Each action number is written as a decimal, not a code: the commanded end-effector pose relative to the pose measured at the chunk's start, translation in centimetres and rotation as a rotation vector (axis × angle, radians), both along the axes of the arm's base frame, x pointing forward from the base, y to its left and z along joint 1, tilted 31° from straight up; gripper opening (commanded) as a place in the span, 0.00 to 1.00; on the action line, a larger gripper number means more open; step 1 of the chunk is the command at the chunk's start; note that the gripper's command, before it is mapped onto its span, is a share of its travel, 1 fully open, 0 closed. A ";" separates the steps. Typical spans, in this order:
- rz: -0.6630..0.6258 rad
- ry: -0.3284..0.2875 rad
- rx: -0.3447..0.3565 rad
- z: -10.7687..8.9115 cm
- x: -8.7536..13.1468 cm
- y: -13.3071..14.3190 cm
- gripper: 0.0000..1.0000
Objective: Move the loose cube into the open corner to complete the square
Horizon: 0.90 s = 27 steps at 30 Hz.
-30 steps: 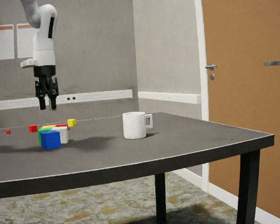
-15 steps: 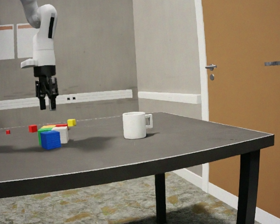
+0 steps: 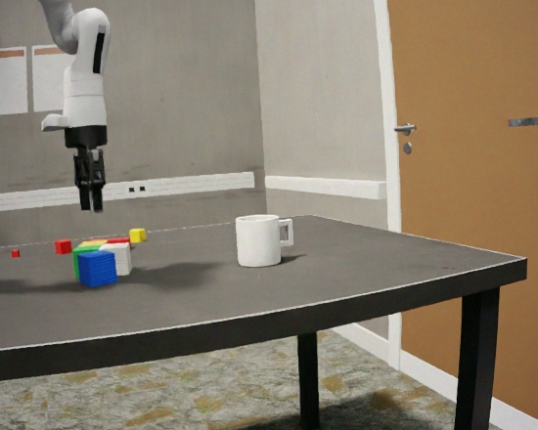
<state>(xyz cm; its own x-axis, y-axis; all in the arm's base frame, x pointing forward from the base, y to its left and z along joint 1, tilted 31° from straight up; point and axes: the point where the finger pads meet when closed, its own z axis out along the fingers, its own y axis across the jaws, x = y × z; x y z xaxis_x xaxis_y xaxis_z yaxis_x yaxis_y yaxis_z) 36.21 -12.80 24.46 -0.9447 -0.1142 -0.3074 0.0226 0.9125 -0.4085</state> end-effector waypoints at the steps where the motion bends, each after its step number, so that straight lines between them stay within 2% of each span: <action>1: -0.065 -0.032 0.022 0.1 0.0 0.0 1.00; 5: -0.113 -0.054 0.041 0.0 0.0 0.0 1.00; 20: -0.560 -0.256 0.212 0.0 0.0 -0.1 1.00; 22: -0.560 -0.256 0.212 0.0 0.0 -0.1 1.00; 27: -0.716 -0.326 0.272 0.0 0.0 -0.1 1.00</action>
